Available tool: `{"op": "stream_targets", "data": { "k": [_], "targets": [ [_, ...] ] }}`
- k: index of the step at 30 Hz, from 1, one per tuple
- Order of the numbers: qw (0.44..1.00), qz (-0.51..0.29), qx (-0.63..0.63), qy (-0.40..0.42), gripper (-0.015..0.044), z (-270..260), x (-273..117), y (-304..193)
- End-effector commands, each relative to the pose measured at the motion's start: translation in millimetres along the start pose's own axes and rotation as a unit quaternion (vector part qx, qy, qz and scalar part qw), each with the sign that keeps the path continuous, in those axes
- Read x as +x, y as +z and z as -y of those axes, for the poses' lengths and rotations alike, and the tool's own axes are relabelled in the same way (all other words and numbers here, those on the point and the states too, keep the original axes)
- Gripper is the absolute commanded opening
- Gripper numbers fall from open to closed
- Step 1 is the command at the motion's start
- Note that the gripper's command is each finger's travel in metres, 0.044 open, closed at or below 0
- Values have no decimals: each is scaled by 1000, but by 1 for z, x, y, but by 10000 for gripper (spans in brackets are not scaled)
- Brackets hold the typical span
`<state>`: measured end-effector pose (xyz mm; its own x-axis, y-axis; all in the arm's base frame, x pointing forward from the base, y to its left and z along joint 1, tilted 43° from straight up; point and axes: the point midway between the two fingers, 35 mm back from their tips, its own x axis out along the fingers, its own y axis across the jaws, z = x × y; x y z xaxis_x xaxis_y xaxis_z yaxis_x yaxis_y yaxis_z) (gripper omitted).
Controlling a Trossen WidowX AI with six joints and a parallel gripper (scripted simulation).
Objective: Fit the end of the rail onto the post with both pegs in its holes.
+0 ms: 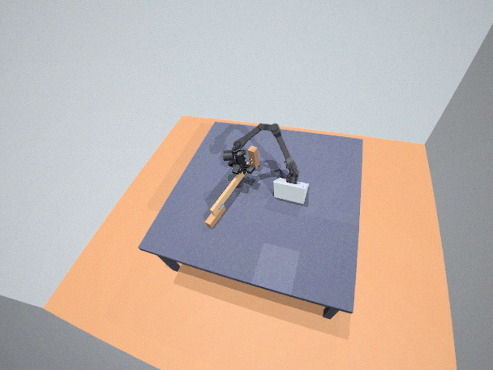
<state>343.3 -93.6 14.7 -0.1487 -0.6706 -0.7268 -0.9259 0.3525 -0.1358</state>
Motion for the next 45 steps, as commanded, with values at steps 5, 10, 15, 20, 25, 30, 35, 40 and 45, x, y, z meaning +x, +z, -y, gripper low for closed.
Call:
{"op": "stream_targets", "data": {
  "k": [5,10,15,20,25,30,35,40,45],
  "targets": [
    [1000,6,1,-4,0,1,0,1],
    [1000,6,1,-4,0,0,-1,1],
    [1000,6,1,-4,0,0,-2,1],
    [1000,6,1,-4,0,-1,-2,1],
    [1000,6,1,-4,0,-1,-3,1],
    [1000,6,1,-4,0,-1,-2,1],
    [1000,6,1,-4,0,-1,0,1],
    [1000,6,1,-4,0,-1,0,1],
    [1000,6,1,-4,0,-1,0,0]
  ]
}}
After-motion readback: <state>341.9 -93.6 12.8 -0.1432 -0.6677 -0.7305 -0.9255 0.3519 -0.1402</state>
